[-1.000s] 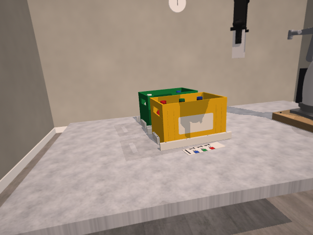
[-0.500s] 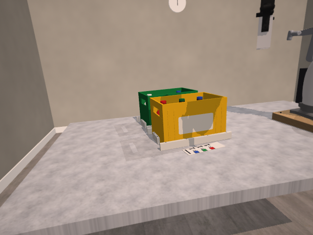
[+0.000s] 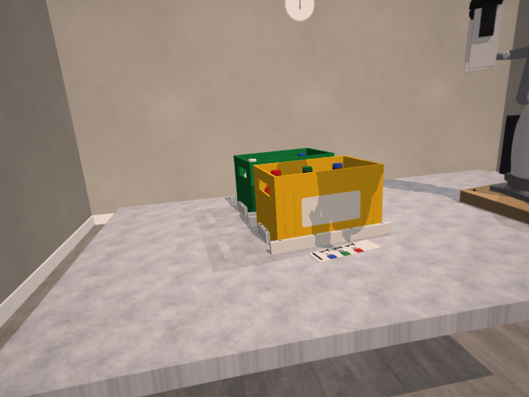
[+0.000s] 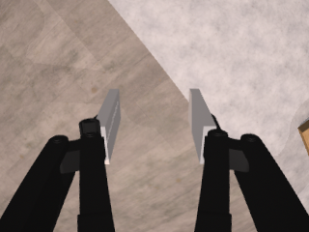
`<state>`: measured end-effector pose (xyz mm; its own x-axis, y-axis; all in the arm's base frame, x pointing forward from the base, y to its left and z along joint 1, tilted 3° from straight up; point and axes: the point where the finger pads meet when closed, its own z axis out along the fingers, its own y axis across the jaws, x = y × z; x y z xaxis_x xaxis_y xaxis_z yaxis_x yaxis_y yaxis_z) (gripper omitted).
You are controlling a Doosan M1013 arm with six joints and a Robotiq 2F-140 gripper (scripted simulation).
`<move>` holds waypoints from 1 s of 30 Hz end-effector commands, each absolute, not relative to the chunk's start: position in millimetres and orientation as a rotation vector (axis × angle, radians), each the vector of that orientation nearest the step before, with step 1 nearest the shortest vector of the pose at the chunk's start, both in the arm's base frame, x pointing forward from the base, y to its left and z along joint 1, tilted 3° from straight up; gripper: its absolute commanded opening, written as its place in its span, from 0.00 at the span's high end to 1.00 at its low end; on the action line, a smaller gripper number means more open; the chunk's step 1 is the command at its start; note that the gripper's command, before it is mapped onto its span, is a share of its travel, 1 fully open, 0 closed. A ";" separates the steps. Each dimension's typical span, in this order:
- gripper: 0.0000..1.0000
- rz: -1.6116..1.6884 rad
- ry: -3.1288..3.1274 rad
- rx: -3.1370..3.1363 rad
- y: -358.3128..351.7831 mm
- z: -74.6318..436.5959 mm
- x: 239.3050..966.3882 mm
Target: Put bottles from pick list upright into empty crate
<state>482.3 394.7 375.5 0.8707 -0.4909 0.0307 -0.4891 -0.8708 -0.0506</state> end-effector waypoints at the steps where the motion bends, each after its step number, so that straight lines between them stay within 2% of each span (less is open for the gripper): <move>1: 0.62 -0.066 0.786 -2.998 394.6 375.6 482.3; 30: 0.62 -0.066 0.786 -2.998 394.6 375.6 482.3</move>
<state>482.3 394.7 375.5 0.8707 -0.4909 0.0307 -0.4891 -0.8708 -0.0506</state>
